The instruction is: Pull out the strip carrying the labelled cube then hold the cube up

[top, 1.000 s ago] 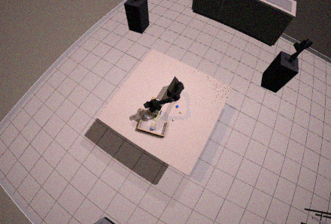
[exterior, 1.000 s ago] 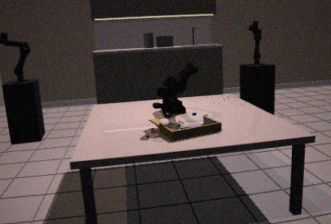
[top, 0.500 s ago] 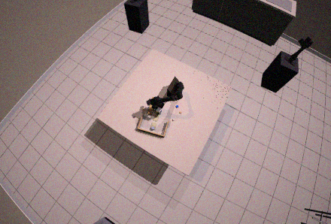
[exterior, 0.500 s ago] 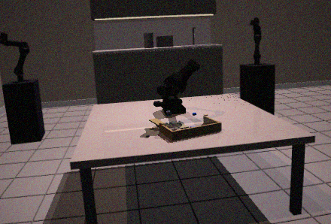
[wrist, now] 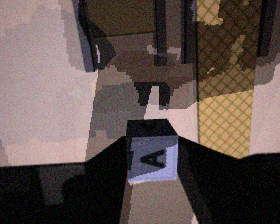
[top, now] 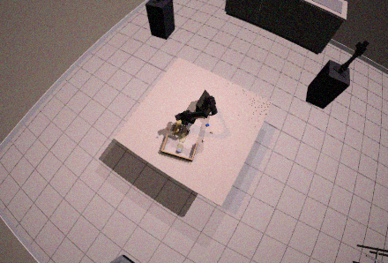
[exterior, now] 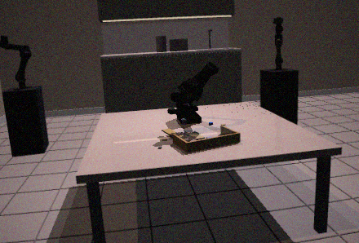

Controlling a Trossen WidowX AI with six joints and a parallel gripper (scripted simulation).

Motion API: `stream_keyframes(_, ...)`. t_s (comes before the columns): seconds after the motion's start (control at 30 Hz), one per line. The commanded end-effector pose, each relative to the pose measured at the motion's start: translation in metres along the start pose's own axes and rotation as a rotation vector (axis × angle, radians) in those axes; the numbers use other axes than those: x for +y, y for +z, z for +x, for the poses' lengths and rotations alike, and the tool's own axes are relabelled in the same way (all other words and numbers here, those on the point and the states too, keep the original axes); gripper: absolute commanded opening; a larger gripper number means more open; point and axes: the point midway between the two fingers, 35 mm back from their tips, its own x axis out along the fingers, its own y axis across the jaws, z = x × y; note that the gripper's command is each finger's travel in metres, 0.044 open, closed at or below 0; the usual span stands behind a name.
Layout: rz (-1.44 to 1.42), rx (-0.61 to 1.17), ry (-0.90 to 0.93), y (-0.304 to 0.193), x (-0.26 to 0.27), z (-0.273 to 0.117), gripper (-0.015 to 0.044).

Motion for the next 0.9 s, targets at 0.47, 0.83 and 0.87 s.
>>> stream_keyframes(0.47, -0.007, -0.005, -0.009, -0.002, 0.001, -0.038, 0.0)
stream_keyframes(0.83, -0.007, -0.005, -0.009, -0.002, 0.001, -0.038, 0.0)
stream_keyframes(0.87, -0.007, -0.005, -0.009, -0.002, 0.001, -0.038, 0.0)
